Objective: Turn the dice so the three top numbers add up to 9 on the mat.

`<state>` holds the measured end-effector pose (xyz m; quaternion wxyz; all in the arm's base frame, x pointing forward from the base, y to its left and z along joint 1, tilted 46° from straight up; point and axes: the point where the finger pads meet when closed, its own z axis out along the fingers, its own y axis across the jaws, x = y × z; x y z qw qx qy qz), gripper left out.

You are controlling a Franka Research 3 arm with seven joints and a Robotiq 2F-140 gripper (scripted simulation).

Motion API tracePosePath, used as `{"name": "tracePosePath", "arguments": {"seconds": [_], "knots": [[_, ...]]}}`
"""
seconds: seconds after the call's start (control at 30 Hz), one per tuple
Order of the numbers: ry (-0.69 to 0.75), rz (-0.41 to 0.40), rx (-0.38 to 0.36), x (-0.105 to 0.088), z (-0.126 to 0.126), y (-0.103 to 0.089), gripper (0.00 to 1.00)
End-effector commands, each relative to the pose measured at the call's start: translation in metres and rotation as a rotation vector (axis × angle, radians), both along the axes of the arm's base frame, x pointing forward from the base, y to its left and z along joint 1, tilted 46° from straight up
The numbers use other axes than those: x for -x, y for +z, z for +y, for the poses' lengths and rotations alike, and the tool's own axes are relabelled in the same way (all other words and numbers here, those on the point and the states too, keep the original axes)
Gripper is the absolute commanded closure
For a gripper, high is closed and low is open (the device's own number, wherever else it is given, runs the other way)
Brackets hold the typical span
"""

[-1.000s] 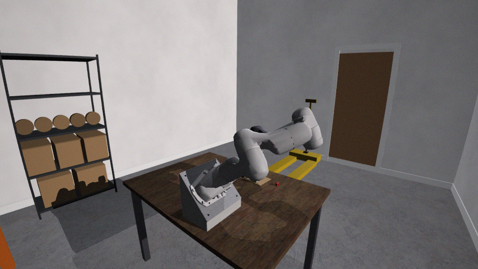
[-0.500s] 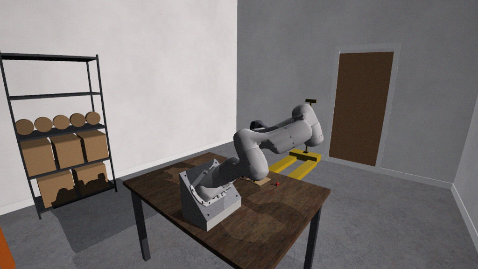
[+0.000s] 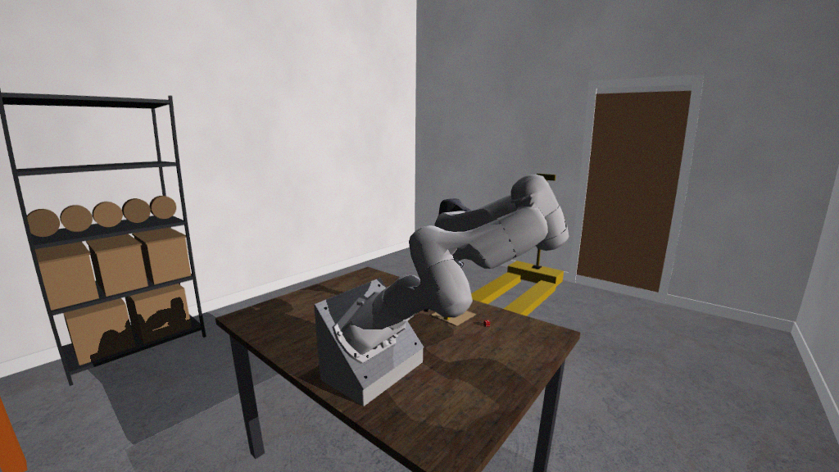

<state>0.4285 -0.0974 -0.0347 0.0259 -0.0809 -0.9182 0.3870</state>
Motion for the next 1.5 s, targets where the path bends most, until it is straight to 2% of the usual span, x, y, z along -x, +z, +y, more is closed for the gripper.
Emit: {"name": "tracePosePath", "arguments": {"seconds": [0.0,0.8,0.9,1.0,1.23,1.47], "knots": [[0.003,0.019,0.007,0.004,-0.001,0.003,0.00],[0.008,0.022,0.002,0.002,-0.001,0.002,0.00],[0.056,0.071,-0.007,0.001,-0.004,0.005,0.00],[0.144,0.160,-0.024,-0.002,-0.010,0.009,0.00],[0.192,0.208,-0.033,-0.004,-0.014,0.012,0.00],[0.274,0.290,-0.049,-0.006,-0.019,0.017,0.00]]}}
